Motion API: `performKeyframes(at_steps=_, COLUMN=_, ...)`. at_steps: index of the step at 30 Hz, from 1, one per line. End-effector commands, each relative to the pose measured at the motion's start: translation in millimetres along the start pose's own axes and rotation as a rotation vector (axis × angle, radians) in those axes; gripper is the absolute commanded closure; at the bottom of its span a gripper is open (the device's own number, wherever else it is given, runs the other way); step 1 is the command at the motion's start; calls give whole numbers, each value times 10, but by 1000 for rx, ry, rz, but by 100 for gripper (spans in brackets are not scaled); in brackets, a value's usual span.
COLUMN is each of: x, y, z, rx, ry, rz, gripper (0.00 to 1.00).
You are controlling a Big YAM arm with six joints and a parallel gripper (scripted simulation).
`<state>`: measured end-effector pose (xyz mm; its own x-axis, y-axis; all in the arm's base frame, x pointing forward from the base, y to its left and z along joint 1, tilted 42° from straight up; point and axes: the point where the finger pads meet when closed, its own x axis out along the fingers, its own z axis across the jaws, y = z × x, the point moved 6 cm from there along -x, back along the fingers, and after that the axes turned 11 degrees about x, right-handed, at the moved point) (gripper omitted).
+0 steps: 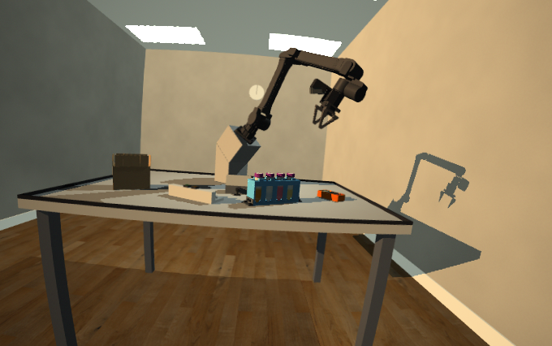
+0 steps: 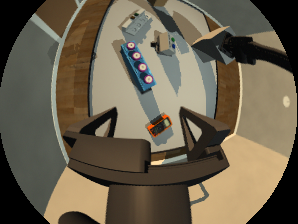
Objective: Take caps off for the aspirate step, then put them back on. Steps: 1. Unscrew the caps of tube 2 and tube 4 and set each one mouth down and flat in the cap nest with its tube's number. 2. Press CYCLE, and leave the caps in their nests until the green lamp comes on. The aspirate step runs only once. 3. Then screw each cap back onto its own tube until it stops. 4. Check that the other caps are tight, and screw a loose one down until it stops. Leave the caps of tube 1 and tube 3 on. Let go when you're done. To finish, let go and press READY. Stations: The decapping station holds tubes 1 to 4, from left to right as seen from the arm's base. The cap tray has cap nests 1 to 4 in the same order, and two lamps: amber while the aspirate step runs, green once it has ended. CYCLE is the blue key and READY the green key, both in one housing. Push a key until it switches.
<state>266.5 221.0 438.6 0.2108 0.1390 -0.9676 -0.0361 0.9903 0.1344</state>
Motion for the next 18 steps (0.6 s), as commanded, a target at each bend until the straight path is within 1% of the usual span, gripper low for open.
performKeyframes(at_steps=1, x=-44, y=-8, z=-2, rx=1, ry=-9, rz=6, gripper=0)
performKeyframes(at_steps=17, x=-44, y=-8, z=-2, rx=1, ry=-9, rz=6, gripper=0)
performKeyframes(at_steps=18, x=-122, y=8, z=22, rx=2, ry=-23, rz=18, gripper=51)
